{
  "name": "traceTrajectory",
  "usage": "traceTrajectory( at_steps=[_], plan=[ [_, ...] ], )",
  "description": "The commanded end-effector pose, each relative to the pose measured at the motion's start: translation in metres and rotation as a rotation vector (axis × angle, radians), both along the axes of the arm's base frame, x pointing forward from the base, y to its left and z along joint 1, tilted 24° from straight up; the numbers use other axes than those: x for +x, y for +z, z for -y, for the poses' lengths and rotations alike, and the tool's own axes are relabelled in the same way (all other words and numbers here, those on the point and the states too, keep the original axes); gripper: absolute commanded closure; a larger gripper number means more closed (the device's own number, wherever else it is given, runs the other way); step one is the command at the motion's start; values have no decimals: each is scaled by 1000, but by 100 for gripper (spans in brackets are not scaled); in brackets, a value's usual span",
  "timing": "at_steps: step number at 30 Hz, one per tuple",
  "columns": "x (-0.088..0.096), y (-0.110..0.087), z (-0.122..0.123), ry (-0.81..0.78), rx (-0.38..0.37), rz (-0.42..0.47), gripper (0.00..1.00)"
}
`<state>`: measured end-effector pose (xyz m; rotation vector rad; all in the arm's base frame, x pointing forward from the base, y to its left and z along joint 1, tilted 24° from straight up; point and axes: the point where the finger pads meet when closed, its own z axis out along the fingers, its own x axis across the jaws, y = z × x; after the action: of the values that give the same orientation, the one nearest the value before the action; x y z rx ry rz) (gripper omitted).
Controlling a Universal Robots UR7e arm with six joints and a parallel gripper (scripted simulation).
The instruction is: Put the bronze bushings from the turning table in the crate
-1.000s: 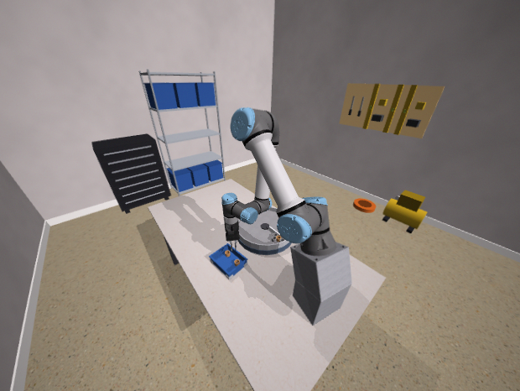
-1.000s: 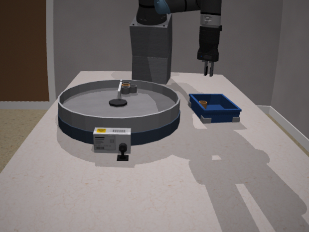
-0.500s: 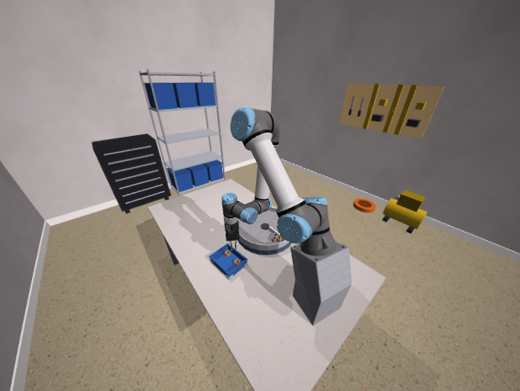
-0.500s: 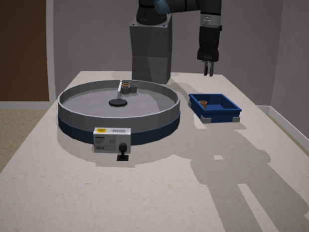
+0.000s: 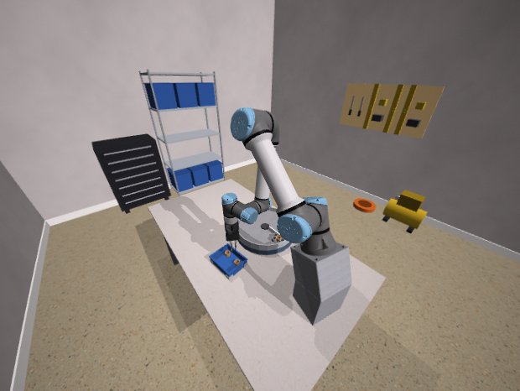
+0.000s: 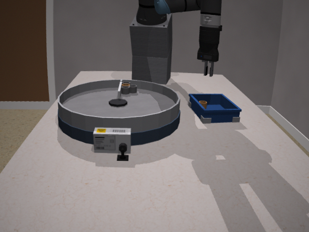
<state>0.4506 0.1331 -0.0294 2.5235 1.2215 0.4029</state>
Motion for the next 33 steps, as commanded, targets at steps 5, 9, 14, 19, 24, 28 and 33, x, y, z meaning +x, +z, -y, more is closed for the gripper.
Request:
traceTrajectory(
  at_steps=[5, 9, 14, 19, 24, 28, 33],
  plan=[
    [0, 0, 0, 0, 0, 1, 58],
    [0, 0, 0, 0, 0, 1, 58],
    [-3, 0, 10, 32, -13, -4, 60],
    [-17, 0, 49, 160, -66, -26, 60],
    [-17, 0, 49, 160, -66, -26, 60],
    [-17, 0, 49, 160, -66, -26, 60],
    [-27, -1, 76, 247, -105, -43, 60]
  ],
)
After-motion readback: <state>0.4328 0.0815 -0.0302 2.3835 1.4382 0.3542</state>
